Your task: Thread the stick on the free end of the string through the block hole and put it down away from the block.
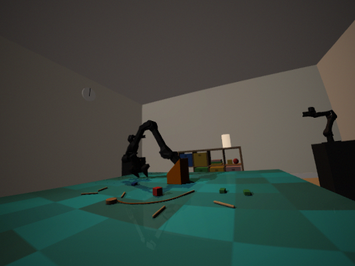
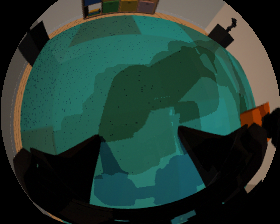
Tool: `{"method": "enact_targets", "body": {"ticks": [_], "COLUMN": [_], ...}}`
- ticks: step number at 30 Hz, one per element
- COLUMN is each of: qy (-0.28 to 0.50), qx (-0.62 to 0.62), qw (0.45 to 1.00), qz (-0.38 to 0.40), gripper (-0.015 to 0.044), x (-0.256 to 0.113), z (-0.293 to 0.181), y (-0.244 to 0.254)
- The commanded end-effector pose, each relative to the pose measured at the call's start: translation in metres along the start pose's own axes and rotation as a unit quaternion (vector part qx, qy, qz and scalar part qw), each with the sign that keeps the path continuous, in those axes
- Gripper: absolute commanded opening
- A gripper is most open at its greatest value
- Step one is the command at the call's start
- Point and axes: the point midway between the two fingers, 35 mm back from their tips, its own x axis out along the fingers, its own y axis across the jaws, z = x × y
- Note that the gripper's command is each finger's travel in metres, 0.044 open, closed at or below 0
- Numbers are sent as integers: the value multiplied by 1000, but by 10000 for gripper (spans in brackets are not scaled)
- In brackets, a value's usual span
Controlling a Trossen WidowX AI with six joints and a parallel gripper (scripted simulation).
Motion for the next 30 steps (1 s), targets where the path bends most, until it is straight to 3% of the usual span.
{"method": "enact_targets", "body": {"ticks": [1,10,18,24,30], "qy": [60,178,190,130,50], "qx": [-60,-294,-605,-842,-962], "qw": [994,928,744,472,107], "qz": [63,146,211,227,246], "gripper": [440,440,440,440,440], "x": [-29,-85,-128,-147,-165], "z": [-44,-156,-244,-290,-314], "y": [18,6,-56,-143,-229]}}
